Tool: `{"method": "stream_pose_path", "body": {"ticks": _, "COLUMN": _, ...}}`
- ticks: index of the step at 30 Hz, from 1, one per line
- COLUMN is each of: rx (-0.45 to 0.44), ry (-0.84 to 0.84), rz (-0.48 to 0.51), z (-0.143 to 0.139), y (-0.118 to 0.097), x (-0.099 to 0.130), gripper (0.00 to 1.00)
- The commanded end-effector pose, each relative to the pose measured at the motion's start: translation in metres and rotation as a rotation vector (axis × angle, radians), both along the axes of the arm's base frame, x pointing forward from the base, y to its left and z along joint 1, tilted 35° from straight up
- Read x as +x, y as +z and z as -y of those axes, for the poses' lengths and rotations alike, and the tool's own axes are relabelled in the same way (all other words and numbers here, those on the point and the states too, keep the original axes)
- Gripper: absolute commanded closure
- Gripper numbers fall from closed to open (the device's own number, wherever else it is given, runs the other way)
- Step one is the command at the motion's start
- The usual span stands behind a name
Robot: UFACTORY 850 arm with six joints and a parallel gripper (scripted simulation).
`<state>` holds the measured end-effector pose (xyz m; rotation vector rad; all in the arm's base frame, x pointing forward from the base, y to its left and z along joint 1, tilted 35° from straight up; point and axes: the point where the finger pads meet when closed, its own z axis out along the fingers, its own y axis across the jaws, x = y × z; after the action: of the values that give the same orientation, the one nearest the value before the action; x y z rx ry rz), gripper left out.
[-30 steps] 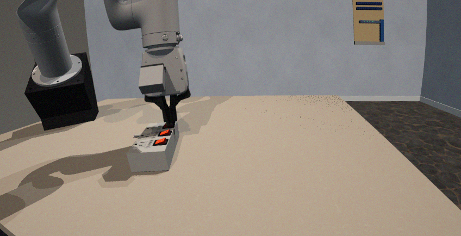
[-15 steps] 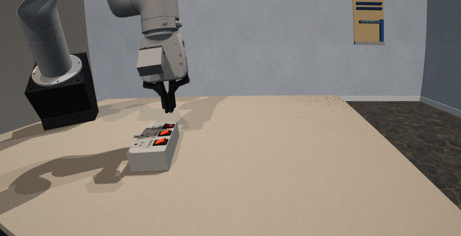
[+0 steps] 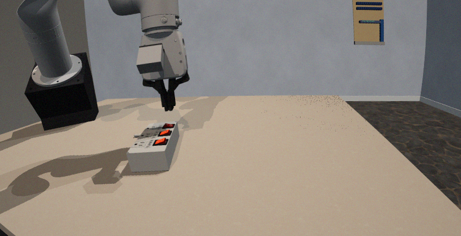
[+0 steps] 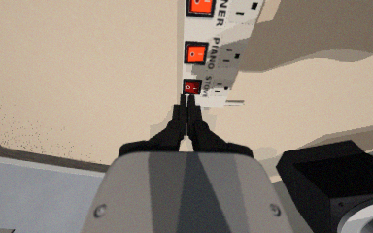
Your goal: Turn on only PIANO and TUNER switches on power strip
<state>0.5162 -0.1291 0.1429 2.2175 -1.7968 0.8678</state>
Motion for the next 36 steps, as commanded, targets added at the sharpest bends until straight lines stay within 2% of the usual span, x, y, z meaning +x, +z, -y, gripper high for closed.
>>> {"method": "stream_pose_path", "body": {"ticks": 1, "rx": 0.0, "ry": 0.0, "rz": 0.001, "z": 0.0, "y": 0.001, "x": 0.0, "gripper": 1.0}}
{"method": "stream_pose_path", "body": {"ticks": 4, "rx": 0.0, "ry": 0.0, "rz": 0.001, "z": 0.0, "y": 0.001, "x": 0.0, "gripper": 1.0}}
{"method": "stream_pose_path", "body": {"ticks": 5, "rx": 0.0, "ry": 0.0, "rz": 0.001, "z": 0.0, "y": 0.001, "x": 0.0, "gripper": 0.0}}
{"method": "stream_pose_path", "body": {"ticks": 10, "rx": 0.0, "ry": 0.0, "rz": 0.001, "z": -0.003, "y": 0.006, "x": -0.002, "gripper": 0.0}}
{"method": "stream_pose_path", "body": {"ticks": 17, "rx": 0.0, "ry": 0.0, "rz": 0.001, "z": -0.018, "y": 0.032, "x": -0.013, "gripper": 0.0}}
{"method": "stream_pose_path", "body": {"ticks": 19, "rx": 0.0, "ry": 0.0, "rz": 0.001, "z": -0.018, "y": 0.032, "x": -0.013, "gripper": 0.0}}
{"method": "stream_pose_path", "body": {"ticks": 29, "rx": 0.0, "ry": 0.0, "rz": 0.001, "z": -0.042, "y": 0.074, "x": -0.03, "gripper": 0.0}}
{"method": "stream_pose_path", "body": {"ticks": 36, "rx": 0.0, "ry": 0.0, "rz": 0.001, "z": -0.046, "y": 0.081, "x": -0.032, "gripper": 0.0}}
